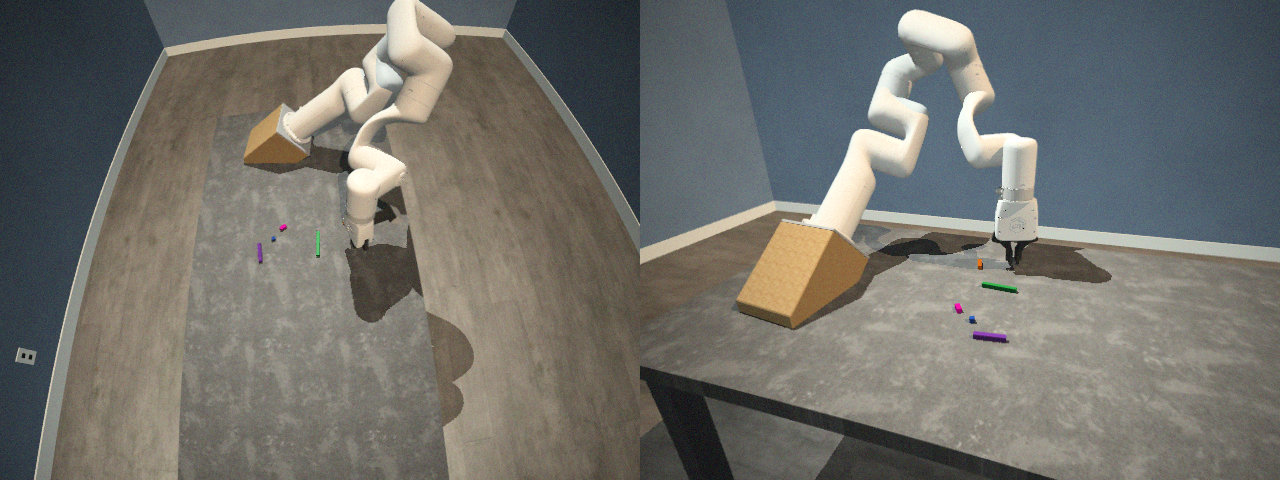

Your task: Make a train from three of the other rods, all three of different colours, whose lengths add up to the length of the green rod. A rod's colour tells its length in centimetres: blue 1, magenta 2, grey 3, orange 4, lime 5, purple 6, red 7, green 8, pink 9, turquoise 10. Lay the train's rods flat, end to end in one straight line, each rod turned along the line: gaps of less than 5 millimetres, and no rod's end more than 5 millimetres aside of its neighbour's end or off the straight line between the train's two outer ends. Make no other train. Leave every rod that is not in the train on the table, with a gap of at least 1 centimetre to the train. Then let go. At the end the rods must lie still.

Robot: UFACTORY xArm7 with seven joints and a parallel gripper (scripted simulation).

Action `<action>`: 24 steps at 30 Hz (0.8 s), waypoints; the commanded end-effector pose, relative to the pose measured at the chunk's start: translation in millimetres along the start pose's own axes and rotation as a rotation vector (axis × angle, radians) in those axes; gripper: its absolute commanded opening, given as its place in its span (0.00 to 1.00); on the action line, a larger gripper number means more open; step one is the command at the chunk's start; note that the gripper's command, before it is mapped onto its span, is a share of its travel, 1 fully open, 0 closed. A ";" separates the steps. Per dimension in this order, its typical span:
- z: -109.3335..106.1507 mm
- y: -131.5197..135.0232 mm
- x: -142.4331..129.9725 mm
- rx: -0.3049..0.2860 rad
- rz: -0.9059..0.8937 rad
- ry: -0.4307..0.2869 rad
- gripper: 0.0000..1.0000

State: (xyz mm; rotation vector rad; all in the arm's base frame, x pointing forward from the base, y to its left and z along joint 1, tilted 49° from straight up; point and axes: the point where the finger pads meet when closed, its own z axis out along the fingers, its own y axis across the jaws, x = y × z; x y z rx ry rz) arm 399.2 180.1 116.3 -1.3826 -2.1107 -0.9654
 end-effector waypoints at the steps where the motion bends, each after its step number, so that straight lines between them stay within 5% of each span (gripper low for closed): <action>1: -1.0 1.0 -1.0 -0.003 0.001 -0.002 0.04; 24: 10.8 1.1 -1.0 -0.003 0.001 -0.002 0.04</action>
